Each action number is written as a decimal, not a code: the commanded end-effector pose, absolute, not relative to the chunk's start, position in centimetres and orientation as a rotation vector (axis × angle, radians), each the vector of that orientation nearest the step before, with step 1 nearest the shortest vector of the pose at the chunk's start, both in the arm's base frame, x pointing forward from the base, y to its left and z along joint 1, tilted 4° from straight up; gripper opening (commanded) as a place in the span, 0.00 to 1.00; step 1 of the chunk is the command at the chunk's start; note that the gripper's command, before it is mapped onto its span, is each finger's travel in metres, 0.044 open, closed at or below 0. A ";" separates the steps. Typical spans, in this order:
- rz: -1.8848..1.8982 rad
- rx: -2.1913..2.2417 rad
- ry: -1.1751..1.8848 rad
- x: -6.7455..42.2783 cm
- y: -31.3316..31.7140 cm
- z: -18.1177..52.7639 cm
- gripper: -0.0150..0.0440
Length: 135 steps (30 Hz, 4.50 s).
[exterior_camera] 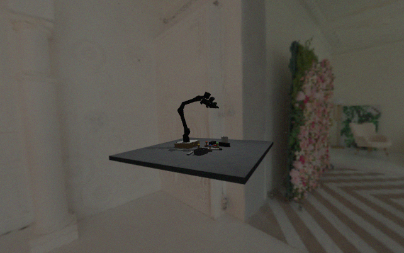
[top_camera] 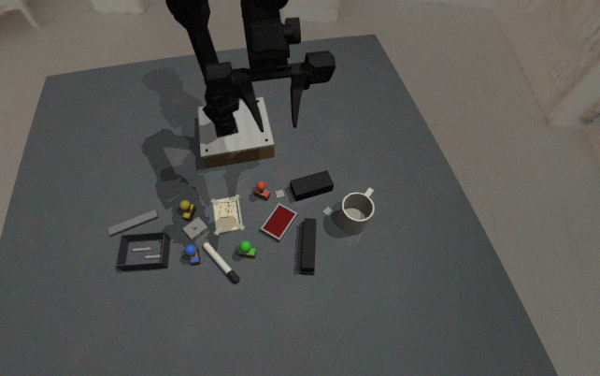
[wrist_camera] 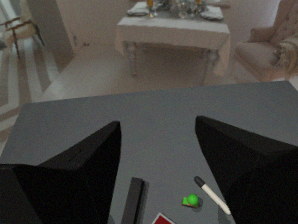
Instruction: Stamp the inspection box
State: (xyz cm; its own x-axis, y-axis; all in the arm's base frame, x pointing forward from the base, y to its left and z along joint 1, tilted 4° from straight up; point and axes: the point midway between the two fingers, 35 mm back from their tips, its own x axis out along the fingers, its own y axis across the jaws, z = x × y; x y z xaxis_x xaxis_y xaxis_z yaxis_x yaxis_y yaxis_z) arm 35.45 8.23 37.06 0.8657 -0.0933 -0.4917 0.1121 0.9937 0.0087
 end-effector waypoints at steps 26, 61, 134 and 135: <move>-0.072 0.049 1.597 38.8 -2.2 6.5 0.63; -0.072 0.049 1.597 38.9 -2.2 1.2 0.63; -0.075 0.042 1.591 38.8 -2.3 0.8 0.25; -0.075 0.042 1.591 38.8 -2.3 0.8 0.25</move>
